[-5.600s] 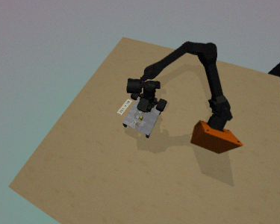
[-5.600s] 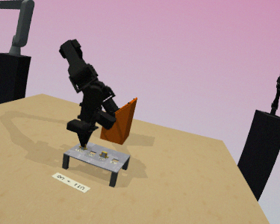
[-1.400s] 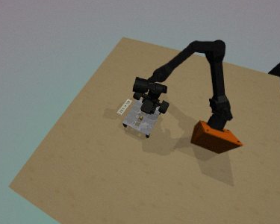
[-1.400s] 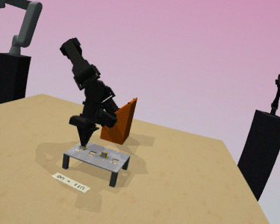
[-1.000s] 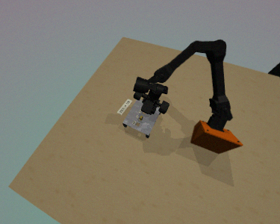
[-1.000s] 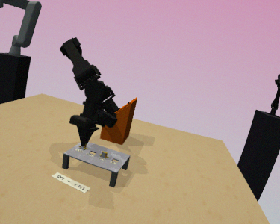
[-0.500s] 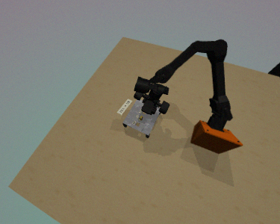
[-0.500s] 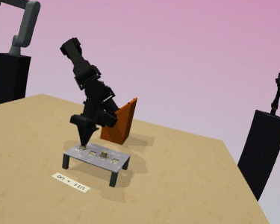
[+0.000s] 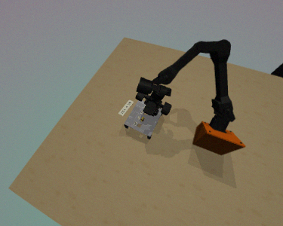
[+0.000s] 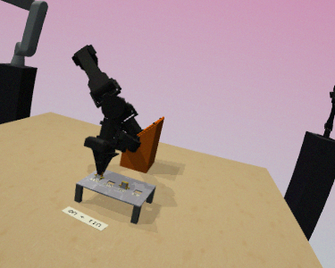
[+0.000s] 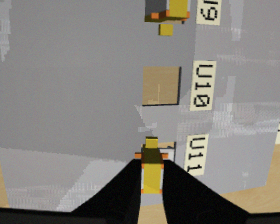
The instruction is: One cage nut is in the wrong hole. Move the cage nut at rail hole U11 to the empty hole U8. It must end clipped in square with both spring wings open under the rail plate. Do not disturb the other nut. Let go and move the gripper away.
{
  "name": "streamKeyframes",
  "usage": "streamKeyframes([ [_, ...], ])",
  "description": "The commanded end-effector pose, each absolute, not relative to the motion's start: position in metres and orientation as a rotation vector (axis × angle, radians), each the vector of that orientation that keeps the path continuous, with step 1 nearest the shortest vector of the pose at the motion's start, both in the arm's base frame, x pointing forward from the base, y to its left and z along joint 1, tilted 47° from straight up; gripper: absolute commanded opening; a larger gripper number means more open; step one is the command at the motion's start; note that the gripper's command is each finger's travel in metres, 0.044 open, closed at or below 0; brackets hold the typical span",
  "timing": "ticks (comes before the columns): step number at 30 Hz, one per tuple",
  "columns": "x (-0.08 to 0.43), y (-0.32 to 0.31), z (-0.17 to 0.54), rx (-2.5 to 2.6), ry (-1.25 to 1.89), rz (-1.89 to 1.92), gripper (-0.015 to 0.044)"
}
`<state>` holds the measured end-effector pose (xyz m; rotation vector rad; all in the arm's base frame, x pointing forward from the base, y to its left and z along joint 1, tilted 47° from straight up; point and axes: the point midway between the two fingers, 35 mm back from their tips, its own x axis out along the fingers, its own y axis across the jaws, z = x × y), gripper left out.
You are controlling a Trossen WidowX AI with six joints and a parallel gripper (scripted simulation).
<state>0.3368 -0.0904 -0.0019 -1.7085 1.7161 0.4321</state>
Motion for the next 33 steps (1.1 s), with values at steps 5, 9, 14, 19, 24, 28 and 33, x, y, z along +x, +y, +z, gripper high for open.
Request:
streamKeyframes([
  [5,0.3356,-0.0906,-0.0008,-1.725,1.704,0.425,0.0028],
  [9,0.3355,-0.0906,-0.0008,-1.728,1.701,0.423,0.0028],
  [14,0.3353,-0.0906,-0.0008,-1.732,1.696,0.421,0.0028],
  [19,0.3351,-0.0905,-0.0008,-1.739,1.688,0.417,0.0028],
  [24,0.335,-0.0904,-0.0008,-1.742,1.683,0.415,0.0028],
  [28,0.3348,-0.0904,-0.0008,-1.747,1.678,0.412,0.0028],
  [33,0.3348,-0.0903,-0.0008,-1.751,1.673,0.41,0.0028],
])
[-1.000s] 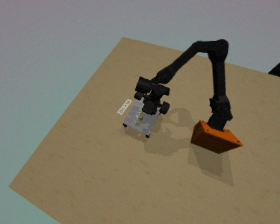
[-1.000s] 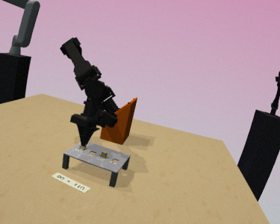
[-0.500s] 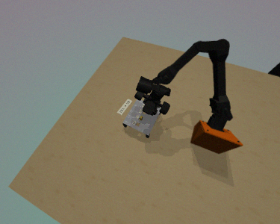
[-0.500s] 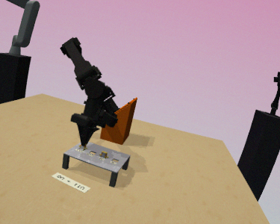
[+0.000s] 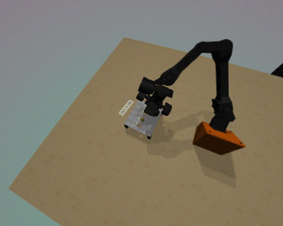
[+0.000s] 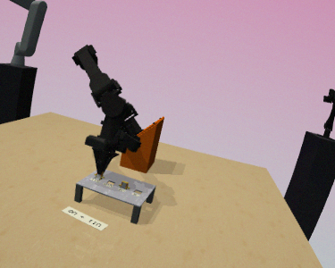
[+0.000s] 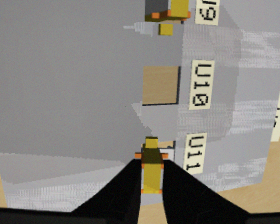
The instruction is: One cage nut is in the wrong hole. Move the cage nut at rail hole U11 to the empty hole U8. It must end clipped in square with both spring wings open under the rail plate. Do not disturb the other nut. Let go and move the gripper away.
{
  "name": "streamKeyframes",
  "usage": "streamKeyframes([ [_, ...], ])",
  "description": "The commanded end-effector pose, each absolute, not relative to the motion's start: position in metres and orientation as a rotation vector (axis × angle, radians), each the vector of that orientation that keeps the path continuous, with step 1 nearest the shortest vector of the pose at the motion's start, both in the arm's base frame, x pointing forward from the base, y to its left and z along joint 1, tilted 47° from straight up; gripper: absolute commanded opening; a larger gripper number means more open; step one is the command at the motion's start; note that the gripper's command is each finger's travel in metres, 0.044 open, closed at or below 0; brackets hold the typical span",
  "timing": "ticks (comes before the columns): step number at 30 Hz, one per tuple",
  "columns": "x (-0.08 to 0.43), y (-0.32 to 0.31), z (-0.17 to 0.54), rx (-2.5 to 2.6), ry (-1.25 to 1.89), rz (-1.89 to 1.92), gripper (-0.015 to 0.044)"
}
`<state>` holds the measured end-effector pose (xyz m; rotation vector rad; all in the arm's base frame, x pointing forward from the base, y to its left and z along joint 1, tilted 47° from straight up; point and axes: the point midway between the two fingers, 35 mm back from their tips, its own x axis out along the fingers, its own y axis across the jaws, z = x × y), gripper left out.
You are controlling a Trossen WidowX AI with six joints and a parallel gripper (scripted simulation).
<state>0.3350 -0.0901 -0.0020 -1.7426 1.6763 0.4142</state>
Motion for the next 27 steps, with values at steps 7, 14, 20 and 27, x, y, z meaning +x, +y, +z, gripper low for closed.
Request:
streamKeyframes([
  [7,0.3347,-0.0903,-0.0008,-1.757,1.666,0.406,0.0028],
  [14,0.3346,-0.0902,-0.0009,-1.763,1.658,0.403,0.0028],
  [20,0.3343,-0.0901,-0.001,-1.771,1.648,0.398,0.0028],
  [27,0.3339,-0.0901,-0.0011,-1.78,1.637,0.392,0.0028],
])
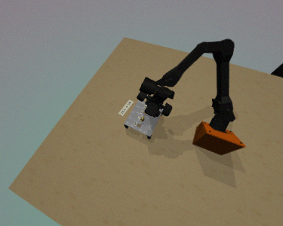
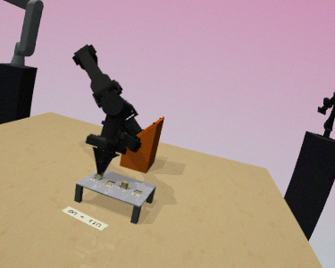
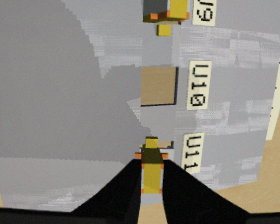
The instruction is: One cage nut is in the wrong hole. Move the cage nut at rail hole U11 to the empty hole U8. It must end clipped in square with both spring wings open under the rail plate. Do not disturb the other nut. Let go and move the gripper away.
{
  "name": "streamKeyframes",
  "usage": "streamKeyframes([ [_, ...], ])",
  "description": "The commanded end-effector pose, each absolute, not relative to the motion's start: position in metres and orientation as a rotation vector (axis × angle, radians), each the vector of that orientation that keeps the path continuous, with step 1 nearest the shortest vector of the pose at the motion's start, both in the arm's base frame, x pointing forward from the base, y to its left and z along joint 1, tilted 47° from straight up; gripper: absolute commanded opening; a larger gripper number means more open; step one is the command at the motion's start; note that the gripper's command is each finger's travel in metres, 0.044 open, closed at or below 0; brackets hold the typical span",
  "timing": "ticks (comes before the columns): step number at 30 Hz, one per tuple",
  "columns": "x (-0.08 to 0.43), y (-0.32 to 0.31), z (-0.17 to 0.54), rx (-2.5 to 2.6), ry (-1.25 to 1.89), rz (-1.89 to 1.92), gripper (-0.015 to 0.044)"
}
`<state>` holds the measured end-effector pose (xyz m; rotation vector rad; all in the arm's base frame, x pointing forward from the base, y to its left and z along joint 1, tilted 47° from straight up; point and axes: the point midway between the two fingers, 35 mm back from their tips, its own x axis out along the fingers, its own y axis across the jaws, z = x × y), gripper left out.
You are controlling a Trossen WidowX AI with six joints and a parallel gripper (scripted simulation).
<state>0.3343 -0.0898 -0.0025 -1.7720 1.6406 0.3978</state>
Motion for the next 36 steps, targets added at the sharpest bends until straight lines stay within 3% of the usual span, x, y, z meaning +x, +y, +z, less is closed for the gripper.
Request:
streamKeyframes([
  [1,0.3339,-0.0901,-0.0011,-1.781,1.636,0.392,0.0028],
  [36,0.3315,-0.09,-0.0016,-1.813,1.596,0.373,0.0028],
])
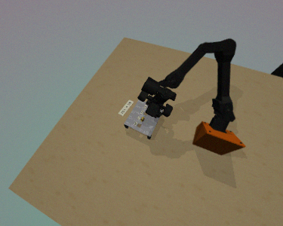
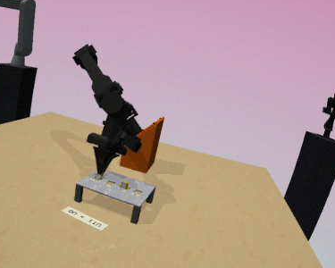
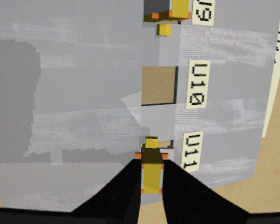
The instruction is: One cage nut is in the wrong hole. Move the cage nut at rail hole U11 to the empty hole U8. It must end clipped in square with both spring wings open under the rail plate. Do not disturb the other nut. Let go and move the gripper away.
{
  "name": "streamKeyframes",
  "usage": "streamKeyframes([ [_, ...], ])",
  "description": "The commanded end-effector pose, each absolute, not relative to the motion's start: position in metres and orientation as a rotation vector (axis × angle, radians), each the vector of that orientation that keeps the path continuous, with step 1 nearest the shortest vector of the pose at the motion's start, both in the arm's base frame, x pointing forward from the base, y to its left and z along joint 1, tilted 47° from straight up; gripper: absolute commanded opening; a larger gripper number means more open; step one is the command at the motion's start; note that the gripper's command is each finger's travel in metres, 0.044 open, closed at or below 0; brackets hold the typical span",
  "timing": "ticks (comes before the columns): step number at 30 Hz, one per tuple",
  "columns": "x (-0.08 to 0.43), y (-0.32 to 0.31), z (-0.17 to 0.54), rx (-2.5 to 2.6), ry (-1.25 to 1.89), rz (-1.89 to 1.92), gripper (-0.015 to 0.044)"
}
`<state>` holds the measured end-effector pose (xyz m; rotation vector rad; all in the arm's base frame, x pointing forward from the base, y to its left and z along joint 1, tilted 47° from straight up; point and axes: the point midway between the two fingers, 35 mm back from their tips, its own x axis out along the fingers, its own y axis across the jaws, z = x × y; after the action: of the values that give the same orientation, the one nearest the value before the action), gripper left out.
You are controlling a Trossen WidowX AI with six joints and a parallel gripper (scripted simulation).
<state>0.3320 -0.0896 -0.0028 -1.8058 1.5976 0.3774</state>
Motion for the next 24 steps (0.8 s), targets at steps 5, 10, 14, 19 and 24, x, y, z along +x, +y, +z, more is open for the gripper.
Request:
streamKeyframes([
  [5,0.3312,-0.0899,-0.0017,-1.817,1.59,0.37,0.0028],
  [10,0.331,-0.0899,-0.0017,-1.82,1.586,0.368,0.0028],
  [14,0.3308,-0.0899,-0.0018,-1.824,1.581,0.366,0.0028],
  [19,0.3306,-0.0898,-0.0018,-1.828,1.576,0.364,0.0028],
  [24,0.3304,-0.0898,-0.0019,-1.832,1.571,0.361,0.0028],
])
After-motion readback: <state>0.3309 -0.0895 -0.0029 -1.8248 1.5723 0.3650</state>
